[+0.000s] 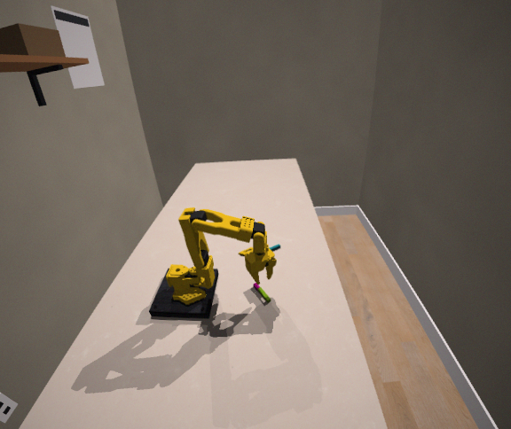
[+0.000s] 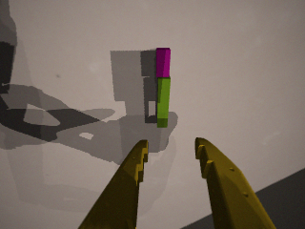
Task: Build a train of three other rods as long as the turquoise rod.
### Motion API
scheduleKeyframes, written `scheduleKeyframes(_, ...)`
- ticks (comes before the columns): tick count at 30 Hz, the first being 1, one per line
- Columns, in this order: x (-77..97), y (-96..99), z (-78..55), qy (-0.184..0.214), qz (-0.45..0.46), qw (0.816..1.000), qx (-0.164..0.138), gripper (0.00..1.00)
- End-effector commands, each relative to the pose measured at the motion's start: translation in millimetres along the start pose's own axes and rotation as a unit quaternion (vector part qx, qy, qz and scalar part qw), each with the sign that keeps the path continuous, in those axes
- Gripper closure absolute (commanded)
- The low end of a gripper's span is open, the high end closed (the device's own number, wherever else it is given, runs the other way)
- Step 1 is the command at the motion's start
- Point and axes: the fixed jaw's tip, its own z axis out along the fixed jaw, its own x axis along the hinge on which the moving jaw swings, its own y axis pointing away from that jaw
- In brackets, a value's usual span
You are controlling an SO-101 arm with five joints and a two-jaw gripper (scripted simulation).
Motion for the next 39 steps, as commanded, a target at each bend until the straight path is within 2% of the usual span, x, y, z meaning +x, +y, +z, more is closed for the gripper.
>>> scheduleKeyframes(1,2.4,-0.9,-3.9,0.006,0.000,1.000,0.009,0.83)
scheduleKeyframes(16,2.0,-1.7,-4.0,0.006,0.000,1.000,0.009,0.83)
scheduleKeyframes(22,-4.0,-9.8,-4.1,0.005,0.003,1.000,0.009,0.83)
scheduleKeyframes(29,-24.6,-31.8,-4.2,0.004,0.009,1.000,0.009,0.82)
scheduleKeyframes(31,-24.6,-31.8,-4.2,0.004,0.009,1.000,0.009,0.82)
scheduleKeyframes(39,-66.2,-60.1,-2.7,0.002,0.019,1.000,0.009,0.82)
